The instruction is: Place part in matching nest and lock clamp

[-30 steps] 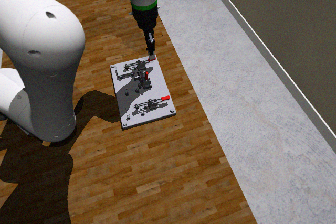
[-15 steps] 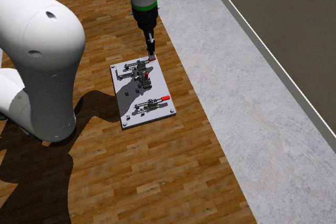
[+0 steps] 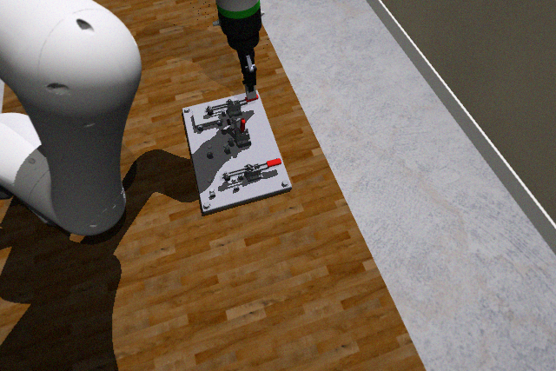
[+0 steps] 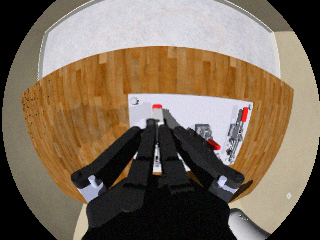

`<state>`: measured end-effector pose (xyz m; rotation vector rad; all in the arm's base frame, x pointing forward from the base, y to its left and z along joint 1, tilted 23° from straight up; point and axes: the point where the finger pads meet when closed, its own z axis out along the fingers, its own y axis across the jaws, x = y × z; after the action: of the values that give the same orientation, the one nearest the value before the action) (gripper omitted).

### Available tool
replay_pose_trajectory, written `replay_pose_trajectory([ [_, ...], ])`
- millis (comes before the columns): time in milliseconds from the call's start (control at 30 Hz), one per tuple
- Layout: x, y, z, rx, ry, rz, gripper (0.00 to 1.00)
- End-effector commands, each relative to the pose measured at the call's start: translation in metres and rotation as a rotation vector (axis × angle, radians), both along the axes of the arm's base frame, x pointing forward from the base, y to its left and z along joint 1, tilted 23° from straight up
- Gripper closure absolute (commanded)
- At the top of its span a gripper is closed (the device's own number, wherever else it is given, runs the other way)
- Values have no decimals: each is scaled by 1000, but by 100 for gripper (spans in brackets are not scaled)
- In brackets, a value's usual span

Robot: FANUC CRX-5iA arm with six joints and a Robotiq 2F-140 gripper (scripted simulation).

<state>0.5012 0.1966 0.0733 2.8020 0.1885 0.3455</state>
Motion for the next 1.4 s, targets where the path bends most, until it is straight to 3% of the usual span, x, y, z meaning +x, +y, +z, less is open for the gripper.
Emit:
replay_pose_trajectory([
  [0, 0, 0, 0, 0, 0, 0, 100],
  [1367, 1, -1, -4, 0, 0, 0, 100],
])
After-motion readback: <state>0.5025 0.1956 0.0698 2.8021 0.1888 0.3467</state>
